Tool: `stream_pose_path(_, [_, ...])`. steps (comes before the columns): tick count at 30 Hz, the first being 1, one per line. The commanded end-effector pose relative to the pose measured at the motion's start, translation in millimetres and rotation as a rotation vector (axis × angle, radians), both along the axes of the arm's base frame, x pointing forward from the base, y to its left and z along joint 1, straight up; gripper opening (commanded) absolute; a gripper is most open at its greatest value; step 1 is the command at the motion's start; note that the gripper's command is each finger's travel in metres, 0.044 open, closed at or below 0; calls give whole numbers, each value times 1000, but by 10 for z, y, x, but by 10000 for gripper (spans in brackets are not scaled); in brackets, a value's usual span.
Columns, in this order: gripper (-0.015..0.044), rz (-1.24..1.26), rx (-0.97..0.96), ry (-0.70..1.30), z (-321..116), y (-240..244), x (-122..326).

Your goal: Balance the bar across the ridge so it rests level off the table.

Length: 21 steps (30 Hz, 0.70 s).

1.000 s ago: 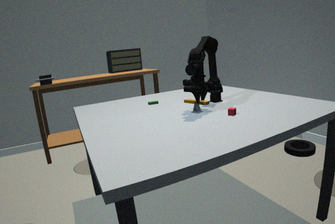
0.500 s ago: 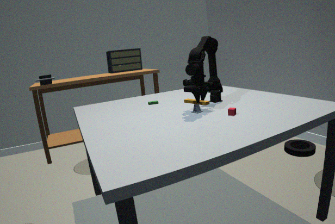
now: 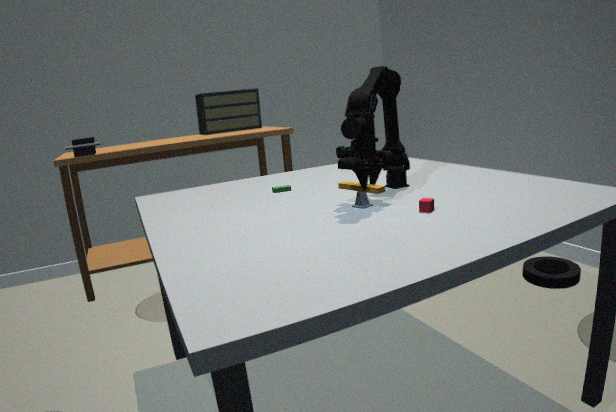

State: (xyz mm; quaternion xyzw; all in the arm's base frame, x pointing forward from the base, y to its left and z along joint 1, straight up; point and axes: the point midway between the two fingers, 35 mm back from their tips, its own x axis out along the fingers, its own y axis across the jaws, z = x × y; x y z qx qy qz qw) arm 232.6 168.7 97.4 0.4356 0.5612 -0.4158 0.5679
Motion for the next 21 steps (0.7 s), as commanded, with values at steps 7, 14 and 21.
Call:
stream_pose_path(7, [79, 0, 0, 0, -1, 0, 0])
stream_pose_path(14, [167, 0, 0, 0, -1, 0, 0])
stream_pose_path(21, [167, 0, 0, 0, -1, 0, 0])
